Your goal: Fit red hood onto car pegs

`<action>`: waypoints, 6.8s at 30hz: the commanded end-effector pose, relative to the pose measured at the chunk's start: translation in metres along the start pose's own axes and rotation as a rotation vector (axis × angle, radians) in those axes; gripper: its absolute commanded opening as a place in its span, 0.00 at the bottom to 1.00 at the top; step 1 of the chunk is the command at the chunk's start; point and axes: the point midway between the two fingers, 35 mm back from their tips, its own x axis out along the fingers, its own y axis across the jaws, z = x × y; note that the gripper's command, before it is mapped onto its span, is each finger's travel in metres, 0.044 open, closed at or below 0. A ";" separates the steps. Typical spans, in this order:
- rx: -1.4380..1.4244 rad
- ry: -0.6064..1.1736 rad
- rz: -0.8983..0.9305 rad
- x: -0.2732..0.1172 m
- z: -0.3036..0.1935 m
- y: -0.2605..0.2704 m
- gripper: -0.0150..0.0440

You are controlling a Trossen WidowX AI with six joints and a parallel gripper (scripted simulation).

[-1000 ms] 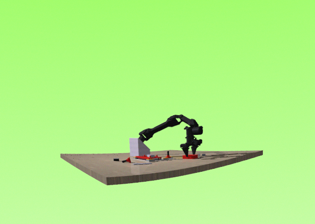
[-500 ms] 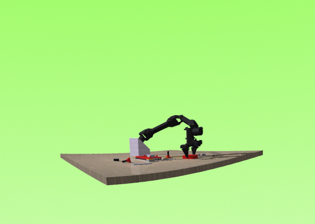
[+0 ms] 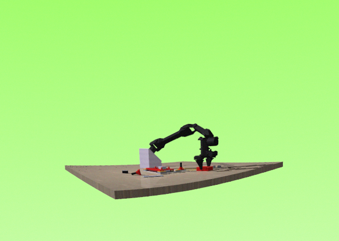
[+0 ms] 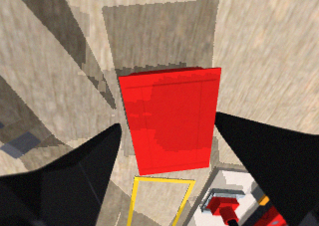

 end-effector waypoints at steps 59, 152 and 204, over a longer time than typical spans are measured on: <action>-0.001 -0.011 -0.005 -0.078 0.000 -0.001 0.25; 0.312 0.004 -0.014 -0.090 -0.221 -0.187 0.25; 0.311 0.003 -0.012 -0.047 -0.223 -0.189 0.25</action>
